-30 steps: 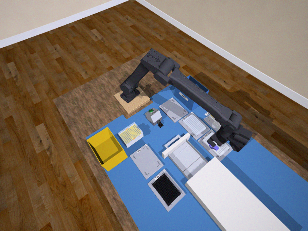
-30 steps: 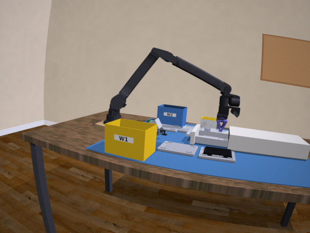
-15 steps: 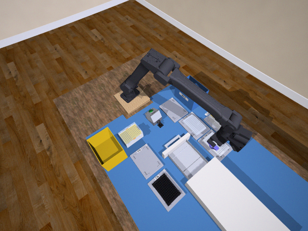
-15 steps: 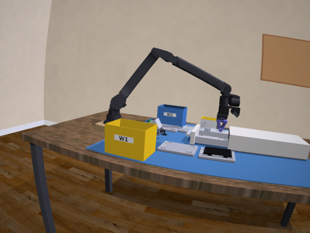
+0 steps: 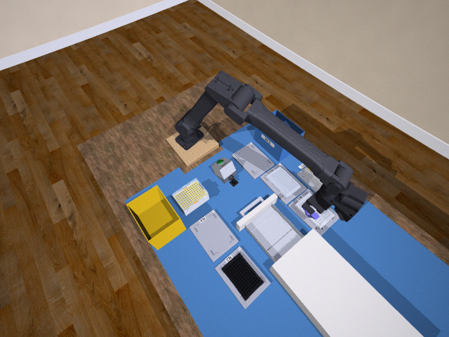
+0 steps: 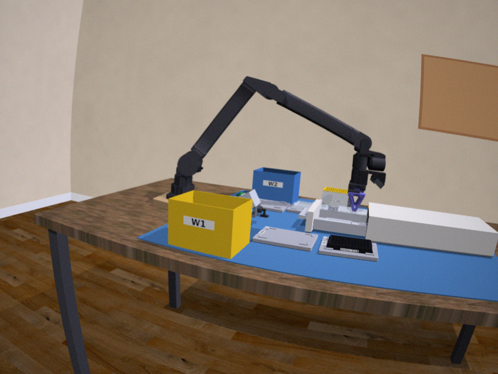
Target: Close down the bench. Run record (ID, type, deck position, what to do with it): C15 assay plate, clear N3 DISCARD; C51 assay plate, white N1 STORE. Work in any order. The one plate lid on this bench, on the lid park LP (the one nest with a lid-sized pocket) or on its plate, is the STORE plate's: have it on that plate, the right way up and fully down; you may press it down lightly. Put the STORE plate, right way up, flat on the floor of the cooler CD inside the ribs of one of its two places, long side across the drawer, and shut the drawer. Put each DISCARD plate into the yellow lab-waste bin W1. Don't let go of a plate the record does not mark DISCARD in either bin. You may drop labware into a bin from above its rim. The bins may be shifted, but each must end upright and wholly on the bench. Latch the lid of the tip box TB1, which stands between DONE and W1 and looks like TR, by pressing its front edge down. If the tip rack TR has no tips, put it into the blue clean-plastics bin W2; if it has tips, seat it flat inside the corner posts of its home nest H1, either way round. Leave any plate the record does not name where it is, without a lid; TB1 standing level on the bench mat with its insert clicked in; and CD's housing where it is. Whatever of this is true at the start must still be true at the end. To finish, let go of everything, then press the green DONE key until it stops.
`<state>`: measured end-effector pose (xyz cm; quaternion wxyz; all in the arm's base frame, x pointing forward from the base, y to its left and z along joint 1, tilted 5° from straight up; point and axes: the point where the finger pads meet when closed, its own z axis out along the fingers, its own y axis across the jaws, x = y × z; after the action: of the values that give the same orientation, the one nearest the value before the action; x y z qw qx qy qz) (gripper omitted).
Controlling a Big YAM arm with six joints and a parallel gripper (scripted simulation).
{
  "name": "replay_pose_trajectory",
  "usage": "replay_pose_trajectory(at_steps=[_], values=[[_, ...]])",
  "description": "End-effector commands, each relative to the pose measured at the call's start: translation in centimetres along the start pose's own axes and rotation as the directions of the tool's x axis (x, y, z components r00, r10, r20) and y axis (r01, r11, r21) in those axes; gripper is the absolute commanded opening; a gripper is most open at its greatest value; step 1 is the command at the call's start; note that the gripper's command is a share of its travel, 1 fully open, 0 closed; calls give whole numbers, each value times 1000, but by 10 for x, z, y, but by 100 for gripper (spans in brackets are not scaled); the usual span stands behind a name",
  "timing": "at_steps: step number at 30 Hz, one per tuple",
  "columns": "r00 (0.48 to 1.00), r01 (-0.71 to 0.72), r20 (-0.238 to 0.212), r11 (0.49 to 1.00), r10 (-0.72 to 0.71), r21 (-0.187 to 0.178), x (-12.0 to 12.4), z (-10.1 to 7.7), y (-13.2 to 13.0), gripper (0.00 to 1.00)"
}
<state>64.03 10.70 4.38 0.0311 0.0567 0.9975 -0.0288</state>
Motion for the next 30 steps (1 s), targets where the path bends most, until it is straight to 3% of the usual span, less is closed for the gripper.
replay_pose_trajectory(at_steps=[1, 4, 7, 8, 13, 18, 20, 24, 25, 30], values=[[1000, -8, 24, 1000, 8, -8, -11, -6, -6, 100], [1000, -6, 11, 1000, 6, -4, -7, 7, -7, 100], [1000, -6, 11, 1000, 6, -4, -7, 8, -7, 100], [998, -10, 55, 1000, 11, -17, -24, -7, -3, 100], [1000, -6, 11, 1000, 6, -4, -7, 16, -7, 100], [1000, -6, 11, 1000, 6, -4, -7, 23, -7, 100], [1000, -8, 30, 1000, 8, -10, -14, 17, -5, 100], [1000, -8, 23, 1000, 8, -8, -13, 17, -6, 100], [999, -3, 51, 1000, 4, -16, -16, -2, 2, 100], [999, -3, 51, 1000, 4, -16, -16, -2, 2, 100]])
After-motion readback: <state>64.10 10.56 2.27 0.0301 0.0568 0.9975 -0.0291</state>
